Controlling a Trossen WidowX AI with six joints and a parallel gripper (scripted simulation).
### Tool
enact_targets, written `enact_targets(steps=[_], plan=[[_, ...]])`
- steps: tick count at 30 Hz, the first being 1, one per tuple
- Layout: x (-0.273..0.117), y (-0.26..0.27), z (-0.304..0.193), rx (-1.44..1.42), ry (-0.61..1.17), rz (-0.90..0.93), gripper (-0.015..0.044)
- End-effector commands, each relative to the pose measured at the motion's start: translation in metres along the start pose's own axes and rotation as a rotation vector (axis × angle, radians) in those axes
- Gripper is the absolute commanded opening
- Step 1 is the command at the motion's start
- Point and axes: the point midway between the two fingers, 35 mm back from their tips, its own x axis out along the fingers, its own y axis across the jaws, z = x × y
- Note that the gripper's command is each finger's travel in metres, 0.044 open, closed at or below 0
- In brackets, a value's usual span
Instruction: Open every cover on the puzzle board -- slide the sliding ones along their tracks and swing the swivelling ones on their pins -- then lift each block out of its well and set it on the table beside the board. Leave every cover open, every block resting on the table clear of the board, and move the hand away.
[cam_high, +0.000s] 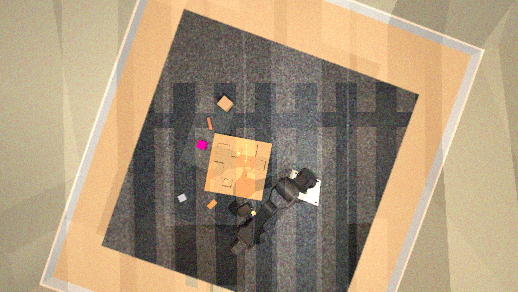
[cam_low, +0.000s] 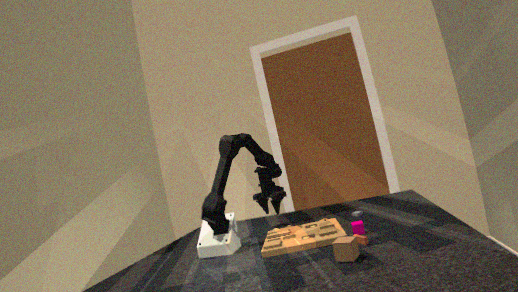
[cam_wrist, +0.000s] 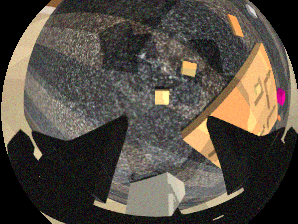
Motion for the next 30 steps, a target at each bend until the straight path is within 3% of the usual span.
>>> enact_targets(steps=[1, 12, 30], plan=[[-0.003, -0.009, 0.004, -0.017, -0.003, 0.013, 0.0282], [-0.005, -0.054, 0.019, -0.122, -0.013, 0.035, 0.0000], [-0.006, -0.146, 0.033, -0.355, -0.024, 0.012, 0.0000]])
